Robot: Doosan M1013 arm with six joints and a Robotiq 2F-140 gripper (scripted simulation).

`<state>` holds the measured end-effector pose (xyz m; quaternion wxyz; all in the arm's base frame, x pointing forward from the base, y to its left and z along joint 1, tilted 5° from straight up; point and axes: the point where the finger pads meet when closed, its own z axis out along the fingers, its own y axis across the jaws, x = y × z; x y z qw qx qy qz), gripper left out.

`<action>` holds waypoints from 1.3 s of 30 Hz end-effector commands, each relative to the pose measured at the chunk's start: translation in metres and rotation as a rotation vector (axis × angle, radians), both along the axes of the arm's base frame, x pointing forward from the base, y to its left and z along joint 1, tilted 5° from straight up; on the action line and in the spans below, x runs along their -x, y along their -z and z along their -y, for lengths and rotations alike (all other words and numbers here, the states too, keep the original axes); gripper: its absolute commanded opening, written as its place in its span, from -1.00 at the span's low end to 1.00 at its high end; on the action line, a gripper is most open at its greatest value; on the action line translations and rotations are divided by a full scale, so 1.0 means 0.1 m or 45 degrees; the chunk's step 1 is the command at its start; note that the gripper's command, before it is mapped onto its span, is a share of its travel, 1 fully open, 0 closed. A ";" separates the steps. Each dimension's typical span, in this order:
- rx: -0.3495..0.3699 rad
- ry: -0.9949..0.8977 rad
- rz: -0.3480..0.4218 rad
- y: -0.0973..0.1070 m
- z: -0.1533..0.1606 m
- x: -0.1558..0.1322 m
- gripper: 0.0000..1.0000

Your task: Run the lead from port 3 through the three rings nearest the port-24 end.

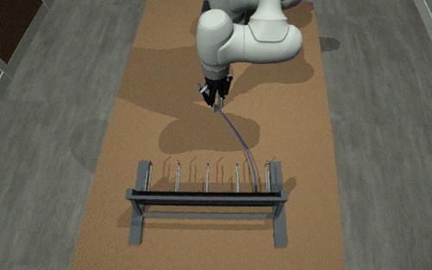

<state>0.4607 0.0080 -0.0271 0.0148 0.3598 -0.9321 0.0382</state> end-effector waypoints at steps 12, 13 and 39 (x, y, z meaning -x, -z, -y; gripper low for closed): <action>0.004 0.002 -0.007 0.03 0.03 0.04 -0.60; 0.004 0.002 -0.007 0.03 0.03 0.04 -0.60; 0.004 0.002 -0.007 0.03 0.03 0.04 -1.00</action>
